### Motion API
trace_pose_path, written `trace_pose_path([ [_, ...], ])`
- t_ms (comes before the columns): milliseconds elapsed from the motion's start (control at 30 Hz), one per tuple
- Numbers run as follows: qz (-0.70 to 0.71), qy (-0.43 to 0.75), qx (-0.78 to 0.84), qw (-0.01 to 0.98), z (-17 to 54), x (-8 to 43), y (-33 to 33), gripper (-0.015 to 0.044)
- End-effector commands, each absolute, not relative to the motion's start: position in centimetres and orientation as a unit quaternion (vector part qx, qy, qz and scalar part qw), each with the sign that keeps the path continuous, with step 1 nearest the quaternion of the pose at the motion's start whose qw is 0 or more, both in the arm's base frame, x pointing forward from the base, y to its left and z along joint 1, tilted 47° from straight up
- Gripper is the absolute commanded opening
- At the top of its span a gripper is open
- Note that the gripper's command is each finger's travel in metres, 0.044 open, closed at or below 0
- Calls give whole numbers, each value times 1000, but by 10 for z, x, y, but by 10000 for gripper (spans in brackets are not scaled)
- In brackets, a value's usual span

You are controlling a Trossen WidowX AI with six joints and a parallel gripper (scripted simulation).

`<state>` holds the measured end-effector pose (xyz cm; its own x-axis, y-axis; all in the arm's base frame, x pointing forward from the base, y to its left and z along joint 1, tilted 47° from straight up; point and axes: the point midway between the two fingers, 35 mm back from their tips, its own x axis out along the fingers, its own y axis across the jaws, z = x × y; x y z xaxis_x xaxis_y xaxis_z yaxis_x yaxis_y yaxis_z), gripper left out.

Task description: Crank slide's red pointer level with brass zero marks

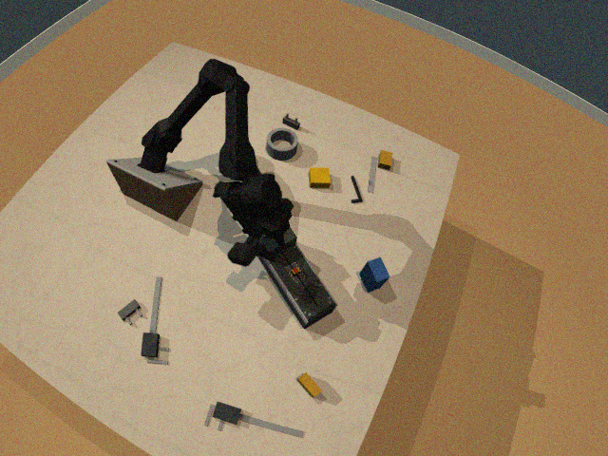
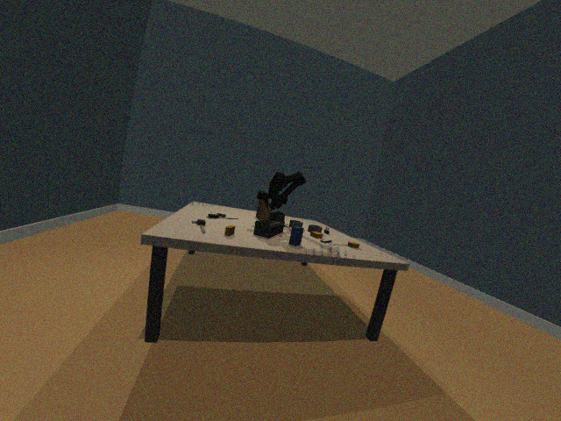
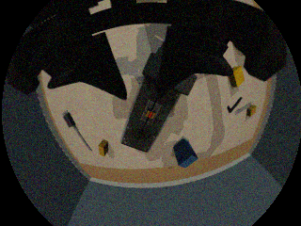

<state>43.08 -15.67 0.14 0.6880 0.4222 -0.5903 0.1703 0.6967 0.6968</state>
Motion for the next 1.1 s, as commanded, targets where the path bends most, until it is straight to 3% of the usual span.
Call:
trace_pose_path([
  [0,75,388,382,836,1,431,-157,99],
  [133,75,388,382,836,1,431,-157,0],
  [800,76,388,382,835,1,431,-157,0],
  [1067,76,388,382,835,1,431,-157,210],
])
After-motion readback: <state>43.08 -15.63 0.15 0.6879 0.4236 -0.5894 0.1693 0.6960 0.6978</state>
